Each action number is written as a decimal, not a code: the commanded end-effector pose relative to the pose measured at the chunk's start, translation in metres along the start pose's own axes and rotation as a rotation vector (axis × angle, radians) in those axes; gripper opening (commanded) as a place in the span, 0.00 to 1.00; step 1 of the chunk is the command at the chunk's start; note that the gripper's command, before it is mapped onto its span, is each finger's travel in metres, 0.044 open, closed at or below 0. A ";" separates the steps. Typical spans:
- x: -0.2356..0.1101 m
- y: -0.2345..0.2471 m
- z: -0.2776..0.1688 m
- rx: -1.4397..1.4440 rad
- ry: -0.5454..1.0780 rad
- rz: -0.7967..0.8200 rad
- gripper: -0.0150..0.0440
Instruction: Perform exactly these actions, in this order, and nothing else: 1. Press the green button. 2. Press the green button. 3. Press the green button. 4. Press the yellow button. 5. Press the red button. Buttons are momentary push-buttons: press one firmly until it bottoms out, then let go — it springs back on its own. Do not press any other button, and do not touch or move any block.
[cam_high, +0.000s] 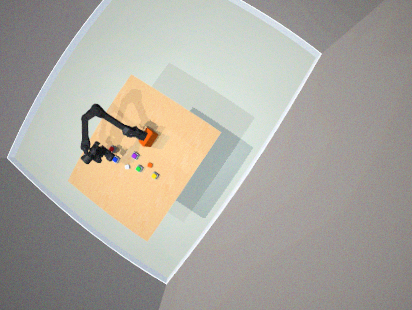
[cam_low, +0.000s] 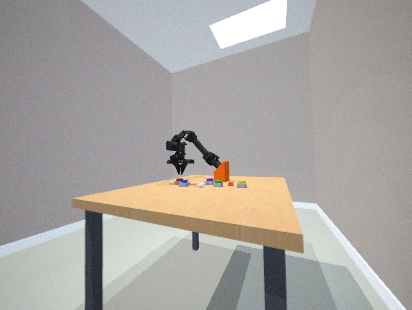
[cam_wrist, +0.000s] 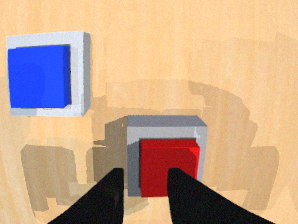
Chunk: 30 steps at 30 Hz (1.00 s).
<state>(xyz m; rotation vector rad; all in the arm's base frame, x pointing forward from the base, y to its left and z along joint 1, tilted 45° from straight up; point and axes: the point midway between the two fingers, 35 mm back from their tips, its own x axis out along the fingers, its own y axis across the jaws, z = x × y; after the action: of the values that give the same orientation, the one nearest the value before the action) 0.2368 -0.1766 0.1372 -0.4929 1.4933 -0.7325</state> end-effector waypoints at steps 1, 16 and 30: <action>-0.010 0.043 0.030 -0.012 -0.038 0.036 0.56; -0.058 0.276 0.046 -0.033 0.008 0.120 0.93; -0.064 0.393 -0.023 -0.009 0.028 0.022 0.93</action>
<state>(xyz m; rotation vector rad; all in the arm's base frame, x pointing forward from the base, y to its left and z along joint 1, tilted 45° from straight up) 0.2670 0.1430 -0.0934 -0.5027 1.5368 -0.7006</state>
